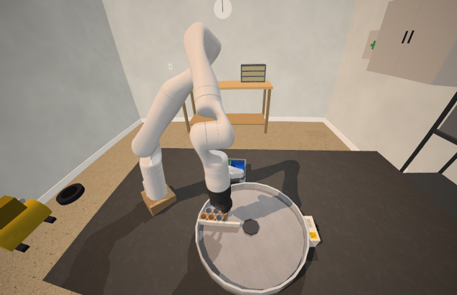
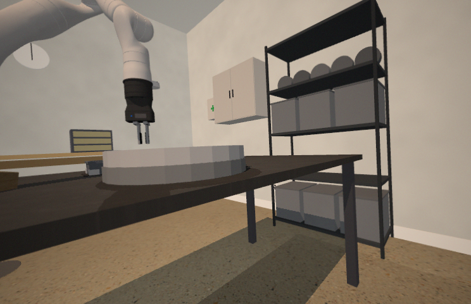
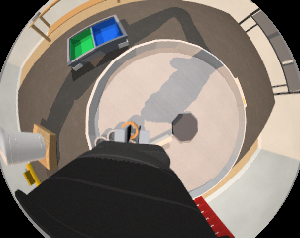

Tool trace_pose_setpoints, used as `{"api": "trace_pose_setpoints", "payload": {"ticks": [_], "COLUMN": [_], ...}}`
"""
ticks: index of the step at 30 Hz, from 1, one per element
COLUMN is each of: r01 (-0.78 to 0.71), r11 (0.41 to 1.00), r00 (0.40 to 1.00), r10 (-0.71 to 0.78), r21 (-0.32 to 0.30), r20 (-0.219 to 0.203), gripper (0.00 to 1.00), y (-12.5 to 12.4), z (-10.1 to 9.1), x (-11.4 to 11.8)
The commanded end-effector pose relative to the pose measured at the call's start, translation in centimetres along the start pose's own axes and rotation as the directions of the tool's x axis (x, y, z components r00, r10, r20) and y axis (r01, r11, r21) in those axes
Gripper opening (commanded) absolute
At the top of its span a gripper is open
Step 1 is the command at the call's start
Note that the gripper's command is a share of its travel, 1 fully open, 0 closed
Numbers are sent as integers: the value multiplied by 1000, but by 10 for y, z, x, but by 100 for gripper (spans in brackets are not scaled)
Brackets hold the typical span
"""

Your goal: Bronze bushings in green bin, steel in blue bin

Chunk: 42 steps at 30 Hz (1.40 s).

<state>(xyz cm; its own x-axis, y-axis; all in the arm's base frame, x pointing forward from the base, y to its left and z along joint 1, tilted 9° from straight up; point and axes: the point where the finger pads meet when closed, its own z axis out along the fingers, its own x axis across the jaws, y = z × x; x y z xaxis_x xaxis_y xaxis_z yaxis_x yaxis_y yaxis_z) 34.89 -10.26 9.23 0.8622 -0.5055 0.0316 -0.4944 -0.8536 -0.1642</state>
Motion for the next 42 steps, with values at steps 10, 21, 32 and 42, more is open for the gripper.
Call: {"api": "trace_pose_setpoints", "payload": {"ticks": [10,21,32,42], "r01": [-5,-4,-4,-5], "r11": [1000,1000,1000,1000], "r00": [1000,1000,1000,1000], "r10": [5,4,4,5], "r21": [-3,-3,-3,-3], "r20": [2,2,2,2], "gripper": [40,40,40,40], "y": [2,2,2,2], "z": [15,21,28,35], "x": [0,0,0,0]}}
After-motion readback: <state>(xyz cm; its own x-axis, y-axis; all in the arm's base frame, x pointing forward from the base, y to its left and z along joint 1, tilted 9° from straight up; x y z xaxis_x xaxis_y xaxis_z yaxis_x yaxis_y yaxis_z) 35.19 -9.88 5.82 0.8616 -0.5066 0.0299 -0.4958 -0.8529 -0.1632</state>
